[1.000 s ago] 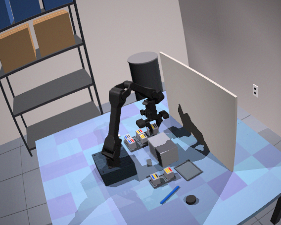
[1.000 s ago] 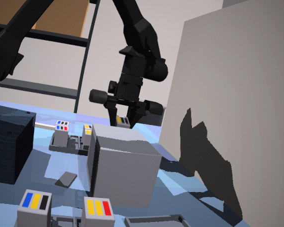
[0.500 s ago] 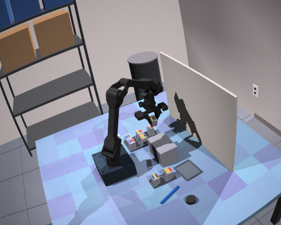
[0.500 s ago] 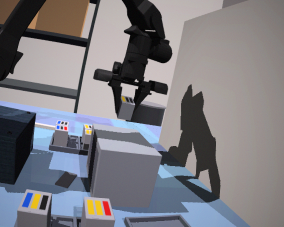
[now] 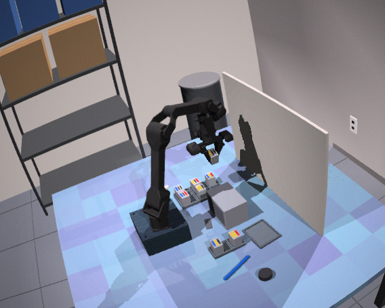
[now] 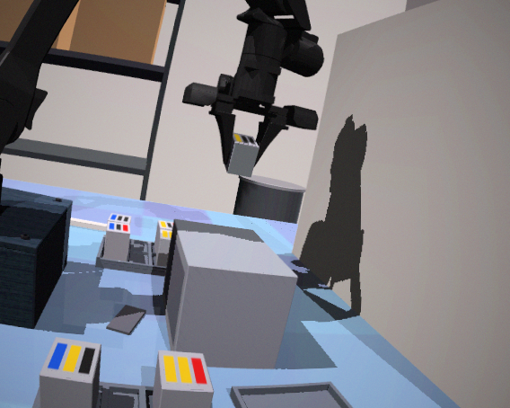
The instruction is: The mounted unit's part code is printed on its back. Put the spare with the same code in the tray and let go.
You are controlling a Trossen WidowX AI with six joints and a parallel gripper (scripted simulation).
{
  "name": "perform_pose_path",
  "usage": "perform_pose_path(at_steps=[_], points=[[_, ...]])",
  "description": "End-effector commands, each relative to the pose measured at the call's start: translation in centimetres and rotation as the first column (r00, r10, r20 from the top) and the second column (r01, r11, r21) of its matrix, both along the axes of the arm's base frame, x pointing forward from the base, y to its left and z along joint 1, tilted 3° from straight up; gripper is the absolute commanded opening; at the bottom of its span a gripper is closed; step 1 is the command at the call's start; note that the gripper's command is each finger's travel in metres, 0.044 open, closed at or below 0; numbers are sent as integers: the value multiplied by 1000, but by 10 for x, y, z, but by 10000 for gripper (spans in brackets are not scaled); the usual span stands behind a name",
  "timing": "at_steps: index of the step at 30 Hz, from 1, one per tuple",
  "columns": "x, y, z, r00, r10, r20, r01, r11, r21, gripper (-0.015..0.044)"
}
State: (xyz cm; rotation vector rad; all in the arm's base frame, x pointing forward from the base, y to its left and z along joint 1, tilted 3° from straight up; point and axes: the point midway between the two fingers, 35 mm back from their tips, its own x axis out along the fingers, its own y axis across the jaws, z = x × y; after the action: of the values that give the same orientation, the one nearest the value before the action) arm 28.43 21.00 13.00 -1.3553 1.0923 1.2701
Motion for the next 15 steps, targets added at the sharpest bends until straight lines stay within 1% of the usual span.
perform_pose_path(at_steps=[1, 15], points=[[13, -16, 3, 1000, -23, 10, 23, 1000, -2, 0], [53, -91, 10, 995, -100, 20, 100, 995, 0, 0]])
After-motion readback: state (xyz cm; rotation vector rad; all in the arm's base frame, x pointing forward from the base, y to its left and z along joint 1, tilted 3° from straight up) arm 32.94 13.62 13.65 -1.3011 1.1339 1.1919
